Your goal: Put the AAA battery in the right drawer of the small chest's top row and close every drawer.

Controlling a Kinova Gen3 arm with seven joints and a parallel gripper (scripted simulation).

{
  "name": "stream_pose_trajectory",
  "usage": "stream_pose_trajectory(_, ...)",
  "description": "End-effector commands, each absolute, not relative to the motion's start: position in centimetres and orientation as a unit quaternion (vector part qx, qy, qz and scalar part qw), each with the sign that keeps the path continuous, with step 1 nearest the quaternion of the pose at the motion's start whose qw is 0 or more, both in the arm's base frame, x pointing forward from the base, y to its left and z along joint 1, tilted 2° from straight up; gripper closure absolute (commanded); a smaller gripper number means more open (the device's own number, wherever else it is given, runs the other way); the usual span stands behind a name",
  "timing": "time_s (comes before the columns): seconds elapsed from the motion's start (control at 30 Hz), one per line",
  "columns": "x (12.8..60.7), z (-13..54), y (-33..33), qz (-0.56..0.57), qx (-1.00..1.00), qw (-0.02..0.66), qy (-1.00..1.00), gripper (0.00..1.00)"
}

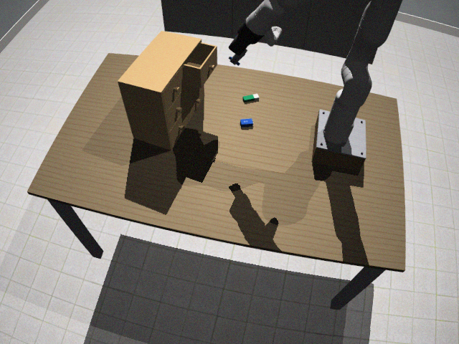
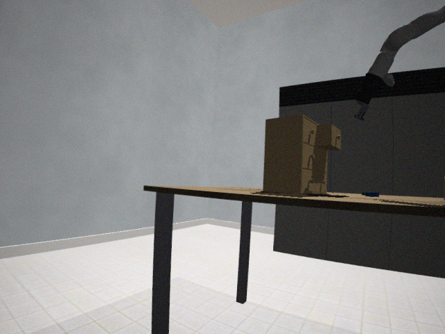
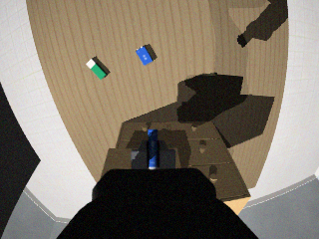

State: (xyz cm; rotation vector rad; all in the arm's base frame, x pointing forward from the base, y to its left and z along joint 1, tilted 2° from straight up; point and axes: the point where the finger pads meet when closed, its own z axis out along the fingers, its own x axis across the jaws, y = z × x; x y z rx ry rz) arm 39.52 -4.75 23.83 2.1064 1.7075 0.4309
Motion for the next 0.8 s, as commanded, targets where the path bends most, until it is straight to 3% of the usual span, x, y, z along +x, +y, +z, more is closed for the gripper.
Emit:
stream_pose_trajectory(0.0,39.38,24.11,-4.49,0.169,0.747,0.216,0.606,0.76)
stream_pose_trajectory(0.77,39.11,23.95,-4.25,0.212,0.728,0.265,0.595,0.76)
